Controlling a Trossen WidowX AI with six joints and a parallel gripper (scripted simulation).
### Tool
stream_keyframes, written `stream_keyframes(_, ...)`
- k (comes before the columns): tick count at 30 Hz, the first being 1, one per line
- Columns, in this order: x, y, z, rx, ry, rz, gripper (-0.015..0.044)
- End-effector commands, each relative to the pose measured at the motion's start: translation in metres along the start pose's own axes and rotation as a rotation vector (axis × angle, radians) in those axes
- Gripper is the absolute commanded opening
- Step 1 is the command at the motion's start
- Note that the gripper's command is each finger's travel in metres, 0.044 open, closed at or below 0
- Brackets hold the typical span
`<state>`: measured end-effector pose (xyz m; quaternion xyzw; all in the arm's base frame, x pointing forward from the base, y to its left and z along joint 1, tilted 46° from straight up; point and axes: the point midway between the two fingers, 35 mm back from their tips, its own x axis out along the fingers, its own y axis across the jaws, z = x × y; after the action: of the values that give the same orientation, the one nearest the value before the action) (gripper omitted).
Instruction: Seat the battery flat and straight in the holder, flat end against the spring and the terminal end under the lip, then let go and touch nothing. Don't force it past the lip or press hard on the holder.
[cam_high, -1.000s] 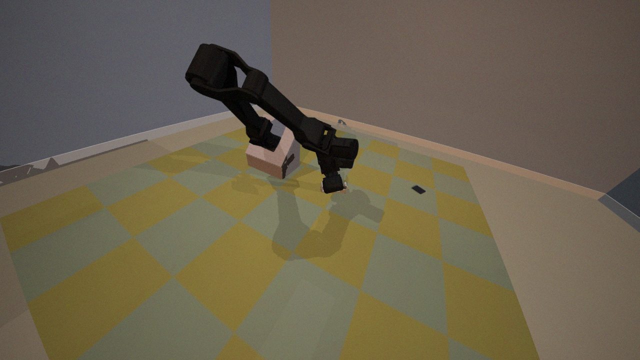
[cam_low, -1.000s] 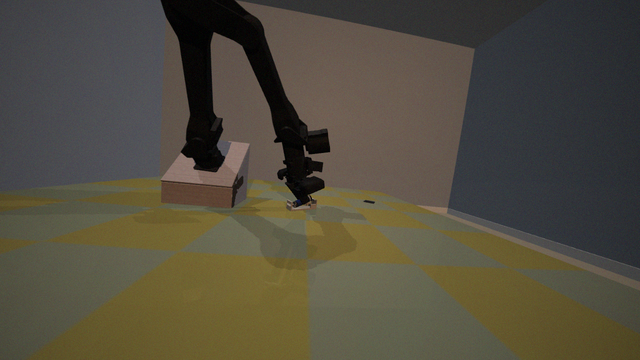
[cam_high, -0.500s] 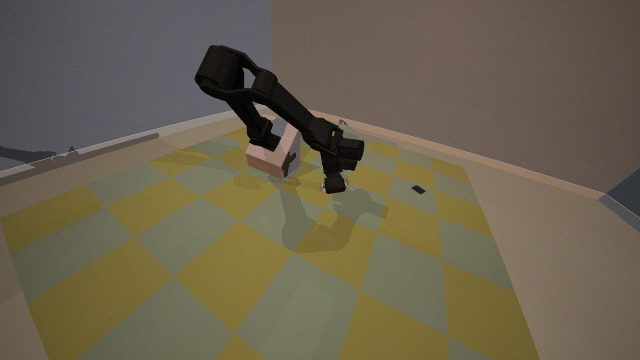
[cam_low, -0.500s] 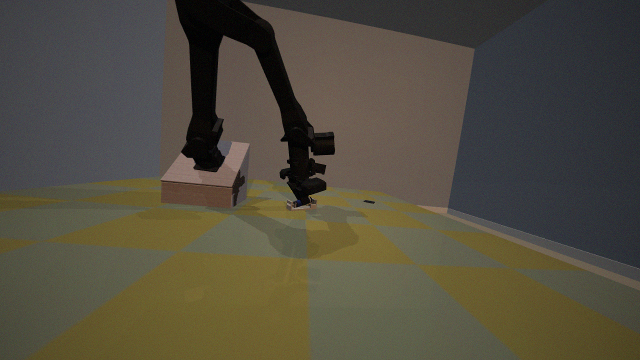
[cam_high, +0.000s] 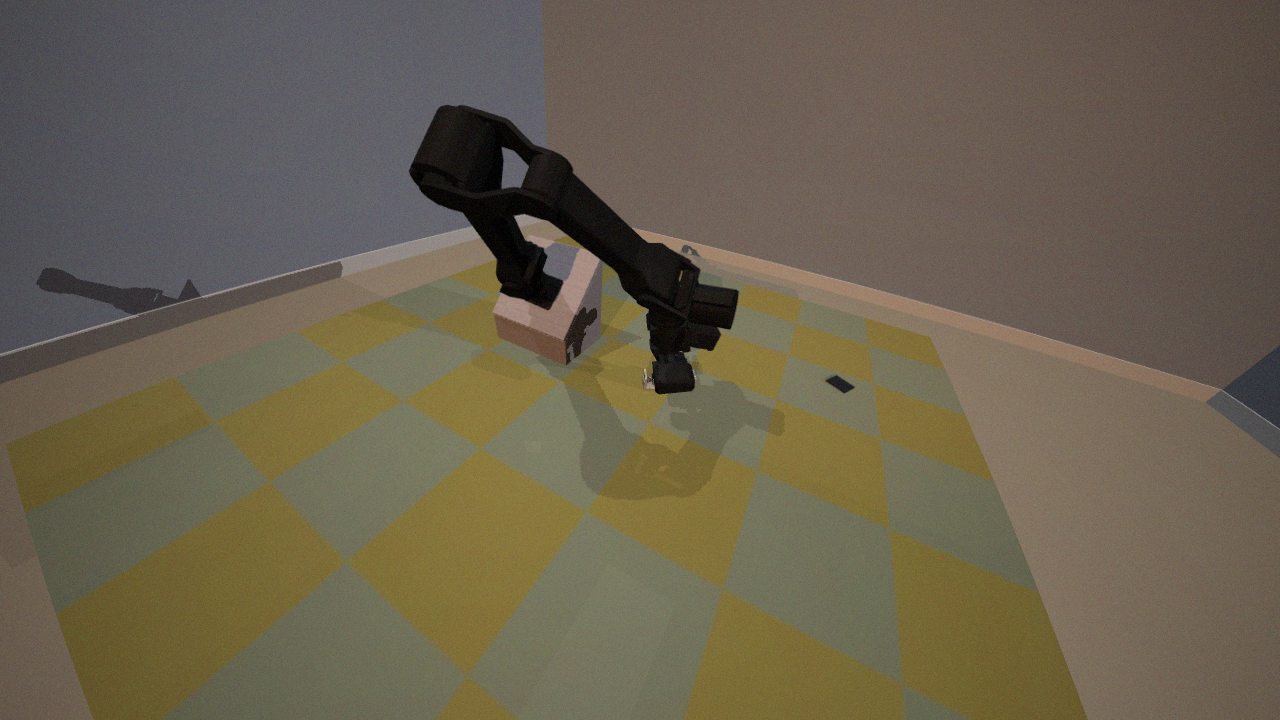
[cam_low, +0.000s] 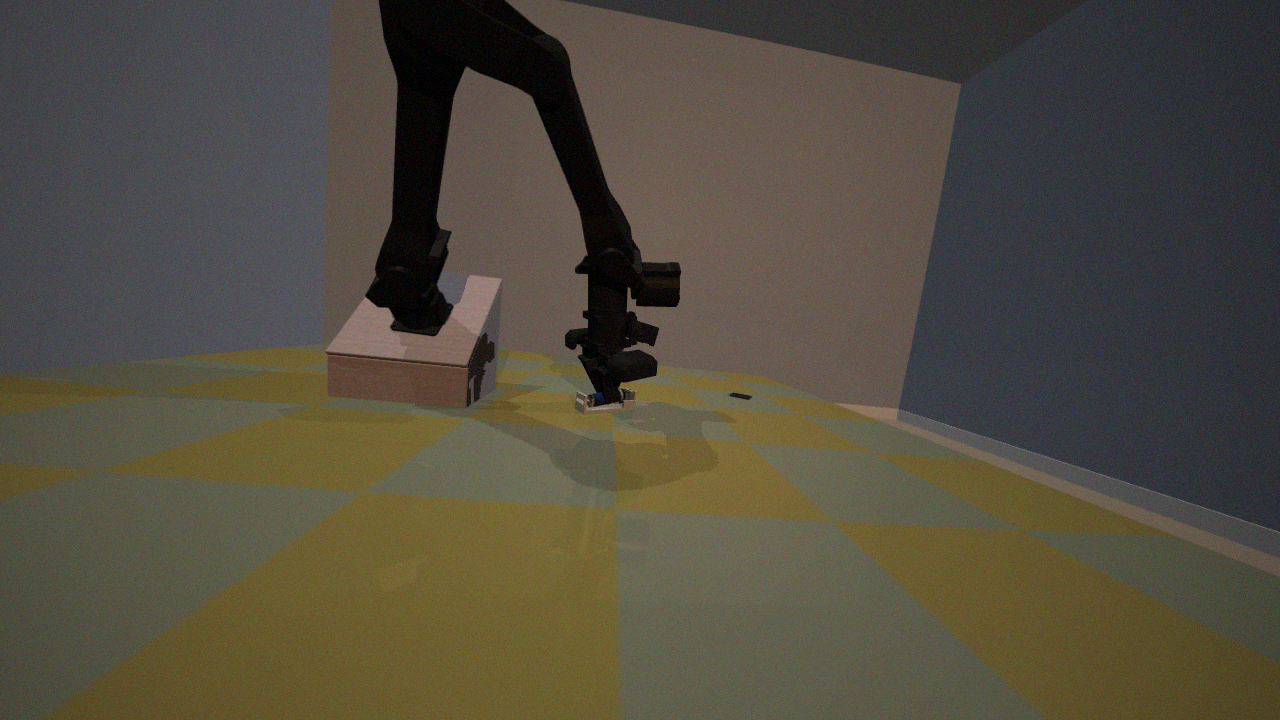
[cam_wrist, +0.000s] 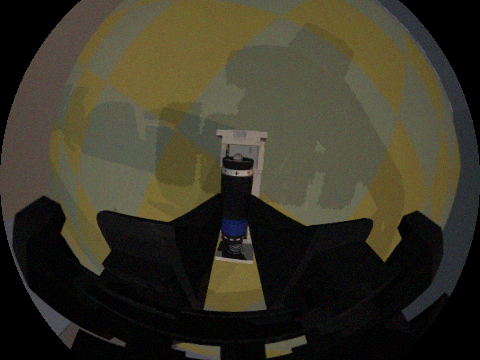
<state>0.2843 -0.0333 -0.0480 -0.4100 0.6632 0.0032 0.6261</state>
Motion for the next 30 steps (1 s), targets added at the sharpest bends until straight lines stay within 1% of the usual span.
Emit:
stream_keyframes(1, 0.0025, 0.0009, -0.0031, -0.003, 0.044, 0.000, 0.0062)
stream_keyframes(19, 0.0027, -0.0025, -0.0007, 0.007, 0.135, 0.008, 0.0062)
stream_keyframes(30, 0.0033, -0.0034, 0.0046, 0.009, 0.148, 0.013, 0.0062)
